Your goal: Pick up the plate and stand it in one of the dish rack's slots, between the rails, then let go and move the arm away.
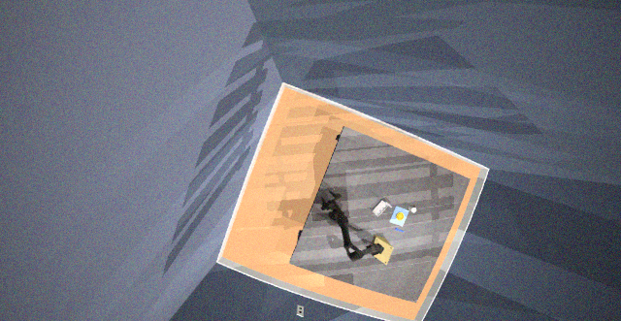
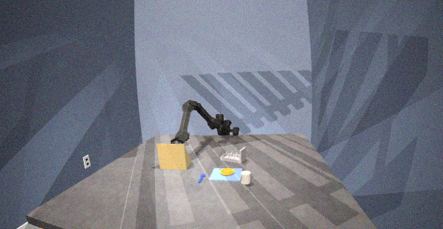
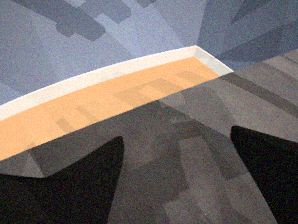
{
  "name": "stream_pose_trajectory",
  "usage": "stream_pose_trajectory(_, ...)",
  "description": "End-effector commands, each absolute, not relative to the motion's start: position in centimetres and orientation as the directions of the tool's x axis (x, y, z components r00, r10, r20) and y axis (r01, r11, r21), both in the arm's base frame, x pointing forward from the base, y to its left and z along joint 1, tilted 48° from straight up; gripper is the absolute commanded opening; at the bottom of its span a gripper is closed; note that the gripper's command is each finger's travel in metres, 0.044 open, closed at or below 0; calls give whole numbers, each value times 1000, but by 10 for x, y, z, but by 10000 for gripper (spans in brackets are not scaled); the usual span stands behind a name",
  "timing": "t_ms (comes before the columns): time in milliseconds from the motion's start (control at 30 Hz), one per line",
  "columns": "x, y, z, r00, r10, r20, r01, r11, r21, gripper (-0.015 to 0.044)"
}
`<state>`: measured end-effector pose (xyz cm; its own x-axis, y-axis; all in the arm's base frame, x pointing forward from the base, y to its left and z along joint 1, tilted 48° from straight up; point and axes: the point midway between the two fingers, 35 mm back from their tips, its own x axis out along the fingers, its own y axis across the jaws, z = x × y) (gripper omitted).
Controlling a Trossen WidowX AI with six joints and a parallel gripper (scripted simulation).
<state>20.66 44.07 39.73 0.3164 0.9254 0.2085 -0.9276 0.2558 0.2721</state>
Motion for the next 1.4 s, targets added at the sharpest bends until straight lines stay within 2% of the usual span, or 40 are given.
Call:
stream_pose_trajectory(0,243,432,380,380,914,141,-908,340,245,400)
stream_pose_trajectory(467,366,369,301,574,803,-161,-793,594,133,400)
stream_pose_trajectory(700,418,313,245,618,700,-359,-702,696,151,400)
stream_pose_trajectory(967,449,254,189,597,595,-539,-629,764,147,400)
stream_pose_trajectory(1367,469,130,107,452,425,-784,-493,852,178,400)
